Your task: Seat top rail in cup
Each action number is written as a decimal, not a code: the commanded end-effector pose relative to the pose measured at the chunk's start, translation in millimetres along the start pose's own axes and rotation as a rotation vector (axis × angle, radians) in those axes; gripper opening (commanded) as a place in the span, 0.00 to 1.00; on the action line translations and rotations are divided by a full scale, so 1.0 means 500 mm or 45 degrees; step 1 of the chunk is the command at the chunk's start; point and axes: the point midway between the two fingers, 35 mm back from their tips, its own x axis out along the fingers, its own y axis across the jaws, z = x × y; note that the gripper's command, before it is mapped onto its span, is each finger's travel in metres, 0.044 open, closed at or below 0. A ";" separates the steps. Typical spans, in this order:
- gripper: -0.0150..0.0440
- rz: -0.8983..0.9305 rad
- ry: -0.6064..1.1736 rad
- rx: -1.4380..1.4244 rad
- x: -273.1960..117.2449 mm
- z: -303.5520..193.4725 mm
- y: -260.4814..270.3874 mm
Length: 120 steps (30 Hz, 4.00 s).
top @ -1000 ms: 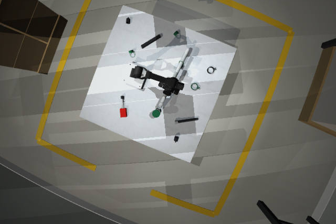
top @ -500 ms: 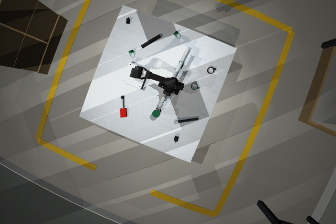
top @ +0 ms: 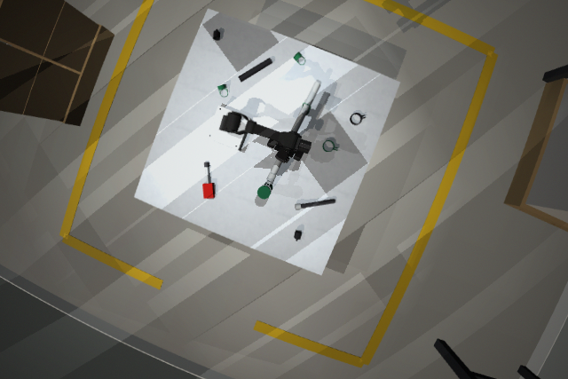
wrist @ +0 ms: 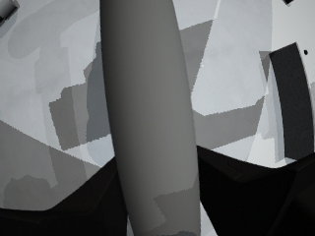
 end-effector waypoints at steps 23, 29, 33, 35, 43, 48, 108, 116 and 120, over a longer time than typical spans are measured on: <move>0.25 0.006 -0.027 0.004 -0.012 0.032 0.001; 0.25 0.006 -0.028 0.004 -0.015 0.035 0.001; 0.25 0.006 -0.028 0.004 -0.014 0.038 0.002; 0.25 0.006 -0.028 0.004 -0.013 0.039 0.002; 0.25 0.006 -0.028 0.004 -0.010 0.045 0.004; 0.25 0.006 -0.029 0.004 -0.008 0.049 0.005; 0.65 -0.005 -0.012 -0.010 0.008 0.067 0.005; 1.00 -0.006 -0.009 -0.011 -0.039 0.038 0.006; 1.00 -0.007 -0.007 -0.011 -0.075 0.016 0.004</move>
